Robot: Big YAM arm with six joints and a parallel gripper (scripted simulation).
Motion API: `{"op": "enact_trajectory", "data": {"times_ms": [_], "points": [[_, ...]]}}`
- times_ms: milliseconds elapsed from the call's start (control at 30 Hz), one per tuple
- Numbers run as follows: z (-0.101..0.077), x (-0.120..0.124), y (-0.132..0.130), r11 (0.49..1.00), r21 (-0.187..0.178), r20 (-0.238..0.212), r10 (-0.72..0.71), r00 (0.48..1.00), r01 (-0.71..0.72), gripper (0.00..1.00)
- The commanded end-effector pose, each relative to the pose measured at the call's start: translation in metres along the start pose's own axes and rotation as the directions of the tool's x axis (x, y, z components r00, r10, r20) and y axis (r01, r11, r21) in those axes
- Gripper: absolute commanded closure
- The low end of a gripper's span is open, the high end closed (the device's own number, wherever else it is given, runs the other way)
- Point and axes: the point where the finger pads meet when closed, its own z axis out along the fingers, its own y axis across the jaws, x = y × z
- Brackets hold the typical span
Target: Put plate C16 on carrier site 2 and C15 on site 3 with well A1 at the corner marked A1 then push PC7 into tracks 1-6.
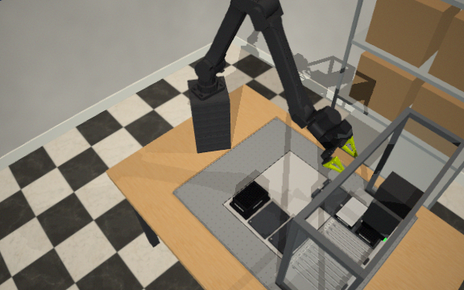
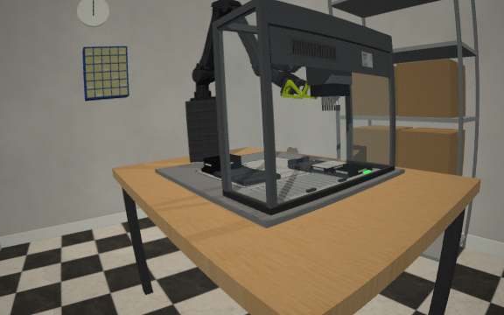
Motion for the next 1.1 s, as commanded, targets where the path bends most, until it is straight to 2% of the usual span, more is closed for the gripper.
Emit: {"op": "enact_trajectory", "data": {"times_ms": [0, 233, 300, 333, 367, 800, 867, 900, 933, 1067], "points": [[-0.015, -0.025, 0.011, 1.0, -0.013, 0.065, 0.013, 0.998, -0.012, 0.0], [-0.038, -0.009, 0.017, 1.0, -0.013, 0.063, 0.014, 0.998, -0.013, 0.0], [-0.038, -0.009, 0.017, 1.0, -0.013, 0.063, 0.014, 0.998, -0.013, 0.0], [-0.036, 0.009, 0.008, 1.0, 0.002, 0.034, 0.018, 0.999, -0.018, 0.0], [-0.044, -0.004, 0.014, 1.0, -0.007, 0.061, 0.016, 0.998, -0.016, 0.0], [-0.087, 0.024, 0.03, 1.0, -0.014, 0.059, 0.015, 0.998, -0.014, 0.0], [-0.087, 0.024, 0.03, 1.0, -0.014, 0.059, 0.015, 0.998, -0.014, 0.0], [-0.087, 0.039, 0.024, 1.0, -0.003, 0.033, 0.017, 0.999, -0.017, 0.0], [-0.093, 0.03, 0.031, 1.0, -0.013, 0.054, 0.016, 0.998, -0.015, 0.0], [-0.107, 0.037, 0.035, 1.0, -0.015, 0.057, 0.016, 0.998, -0.015, 0.0]]}}
